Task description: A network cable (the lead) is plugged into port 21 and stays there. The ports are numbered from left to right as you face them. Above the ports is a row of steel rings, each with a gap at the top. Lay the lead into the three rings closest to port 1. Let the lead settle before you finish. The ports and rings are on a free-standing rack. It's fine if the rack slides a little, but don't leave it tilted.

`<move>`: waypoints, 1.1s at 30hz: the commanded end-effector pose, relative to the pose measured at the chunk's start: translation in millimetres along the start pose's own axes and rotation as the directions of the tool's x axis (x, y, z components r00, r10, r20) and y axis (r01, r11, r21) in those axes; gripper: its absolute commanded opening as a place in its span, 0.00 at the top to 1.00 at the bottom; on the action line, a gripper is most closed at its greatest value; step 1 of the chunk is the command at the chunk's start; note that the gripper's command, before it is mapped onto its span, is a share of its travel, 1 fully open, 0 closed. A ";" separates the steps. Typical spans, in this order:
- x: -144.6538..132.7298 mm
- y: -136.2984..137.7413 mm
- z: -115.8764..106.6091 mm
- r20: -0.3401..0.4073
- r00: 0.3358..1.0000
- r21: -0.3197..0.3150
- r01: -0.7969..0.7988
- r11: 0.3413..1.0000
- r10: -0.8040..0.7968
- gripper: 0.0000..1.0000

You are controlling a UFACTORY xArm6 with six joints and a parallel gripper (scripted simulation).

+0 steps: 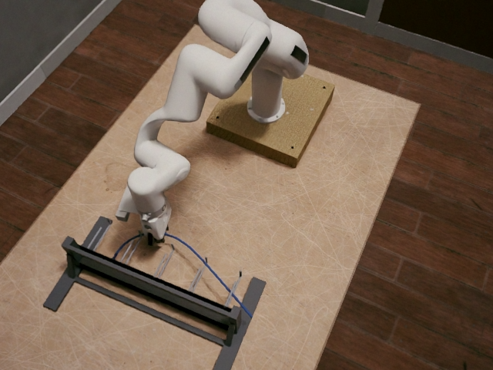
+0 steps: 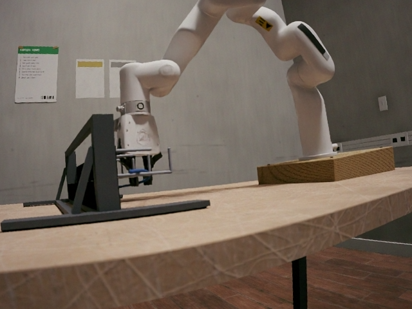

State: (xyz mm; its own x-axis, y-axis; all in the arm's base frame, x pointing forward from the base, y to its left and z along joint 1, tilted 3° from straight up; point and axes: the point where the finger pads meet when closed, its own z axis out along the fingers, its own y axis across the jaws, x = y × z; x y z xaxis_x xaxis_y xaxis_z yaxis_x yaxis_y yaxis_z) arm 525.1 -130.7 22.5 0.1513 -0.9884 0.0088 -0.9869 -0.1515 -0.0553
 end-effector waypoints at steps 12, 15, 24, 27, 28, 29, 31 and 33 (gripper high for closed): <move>0.6 -1.5 3.8 -0.002 1.000 0.004 0.000 1.000 0.000 0.67; 0.6 -1.5 4.1 -0.002 1.000 0.004 0.000 1.000 0.000 0.67; 0.6 -1.5 4.5 -0.002 1.000 0.004 0.000 1.000 0.000 0.67; 0.6 -1.5 4.5 -0.002 1.000 0.004 0.000 1.000 0.000 0.67; 0.6 -1.5 4.5 -0.002 1.000 0.004 0.000 1.000 0.000 0.67; 0.6 -1.5 4.5 -0.002 1.000 0.004 0.000 1.000 0.000 0.67; 0.6 -1.5 4.5 -0.002 1.000 0.004 0.000 1.000 0.000 0.67; 0.6 -1.5 4.5 -0.002 1.000 0.004 0.000 1.000 0.000 0.67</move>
State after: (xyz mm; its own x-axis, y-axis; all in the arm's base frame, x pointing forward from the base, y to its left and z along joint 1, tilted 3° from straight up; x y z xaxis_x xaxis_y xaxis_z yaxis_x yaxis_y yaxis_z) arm 525.4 -130.7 16.1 0.1513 -0.9885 0.0087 -0.9869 -0.1515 -0.0549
